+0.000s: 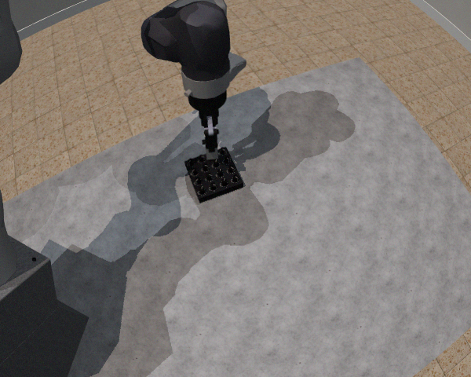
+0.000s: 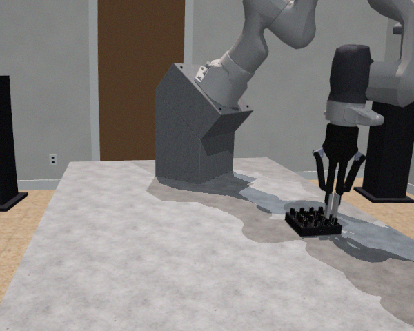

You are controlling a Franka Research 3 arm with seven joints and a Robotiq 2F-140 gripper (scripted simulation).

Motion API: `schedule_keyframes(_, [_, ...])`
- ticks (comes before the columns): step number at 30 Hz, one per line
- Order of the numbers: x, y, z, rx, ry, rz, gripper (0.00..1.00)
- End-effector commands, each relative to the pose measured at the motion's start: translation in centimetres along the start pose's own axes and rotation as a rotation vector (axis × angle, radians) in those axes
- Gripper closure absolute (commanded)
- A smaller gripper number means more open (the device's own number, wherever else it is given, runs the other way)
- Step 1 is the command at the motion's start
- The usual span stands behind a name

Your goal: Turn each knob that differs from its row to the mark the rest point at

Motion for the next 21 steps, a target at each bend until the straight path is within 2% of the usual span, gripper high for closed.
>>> schedule_keyframes(1, [0.03, 0.15, 0.2, -0.127, 0.022, -0.021, 0.95])
schedule_keyframes(11, [0.03, 0.15, 0.2, -0.239, 0.023, -0.019, 0.95])
schedule_keyframes(21, [0.03, 0.15, 0.2, -0.284, 0.024, -0.019, 0.95])
Point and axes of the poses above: the point where the finger pads meet when closed, its own x axis out along the fingers, its own y axis across the jaws, z = x × y, the point moved 7 cm from there along -x, back along the fingers, and after that the axes turned 3 degrees about x, right-handed, at the moved point
